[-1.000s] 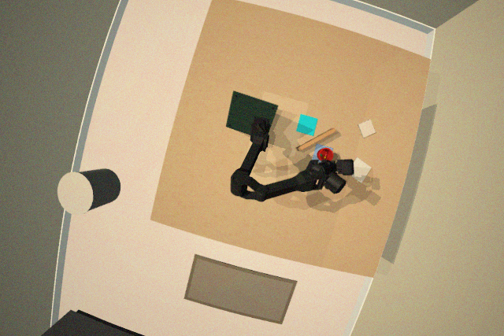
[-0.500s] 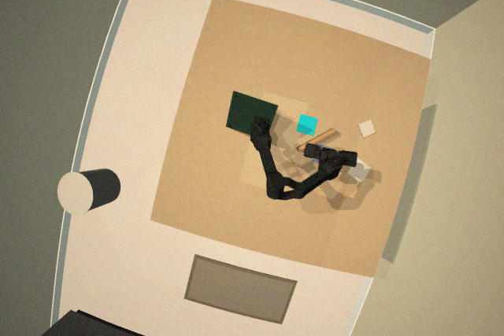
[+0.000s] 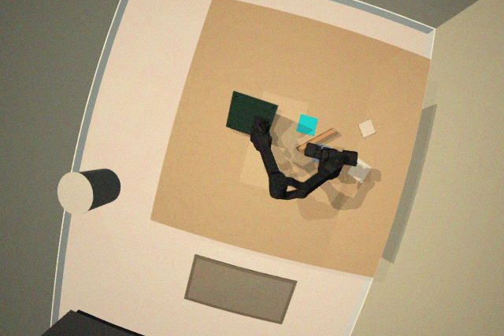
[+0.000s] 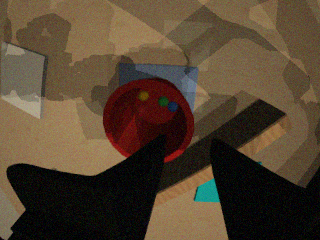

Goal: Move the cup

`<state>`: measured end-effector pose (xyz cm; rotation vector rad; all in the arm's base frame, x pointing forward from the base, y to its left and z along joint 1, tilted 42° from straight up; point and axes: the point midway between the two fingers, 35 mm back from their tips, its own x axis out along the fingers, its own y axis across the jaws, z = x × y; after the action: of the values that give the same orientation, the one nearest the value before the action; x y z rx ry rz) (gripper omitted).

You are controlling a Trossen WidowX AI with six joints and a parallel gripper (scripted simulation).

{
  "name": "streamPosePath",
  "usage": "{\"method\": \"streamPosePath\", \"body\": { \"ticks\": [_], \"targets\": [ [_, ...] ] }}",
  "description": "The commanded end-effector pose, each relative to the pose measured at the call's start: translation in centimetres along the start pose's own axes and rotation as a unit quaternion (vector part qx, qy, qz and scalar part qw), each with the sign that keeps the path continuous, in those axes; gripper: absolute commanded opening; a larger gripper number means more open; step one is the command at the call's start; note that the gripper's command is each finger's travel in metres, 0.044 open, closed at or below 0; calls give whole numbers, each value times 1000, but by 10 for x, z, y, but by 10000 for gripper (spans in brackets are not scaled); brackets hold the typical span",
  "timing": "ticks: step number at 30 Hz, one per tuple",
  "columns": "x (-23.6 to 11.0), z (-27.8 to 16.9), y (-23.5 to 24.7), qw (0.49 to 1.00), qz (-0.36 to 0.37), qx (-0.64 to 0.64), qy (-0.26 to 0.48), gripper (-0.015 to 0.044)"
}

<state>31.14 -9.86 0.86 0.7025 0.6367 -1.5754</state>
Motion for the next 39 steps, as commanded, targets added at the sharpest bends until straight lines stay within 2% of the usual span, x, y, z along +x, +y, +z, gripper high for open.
{"method": "streamPosePath", "body": {
  "ticks": [1,29,37,39],
  "targets": [
    [9,-1,-1,1000,-3,-4,-3,148],
    [54,0,-1,1000,-4,-4,-5,148],
    [57,0,-2,1000,-4,-4,-5,148],
    [55,0,0,1000,-2,-1,-2,95]
  ]
}}
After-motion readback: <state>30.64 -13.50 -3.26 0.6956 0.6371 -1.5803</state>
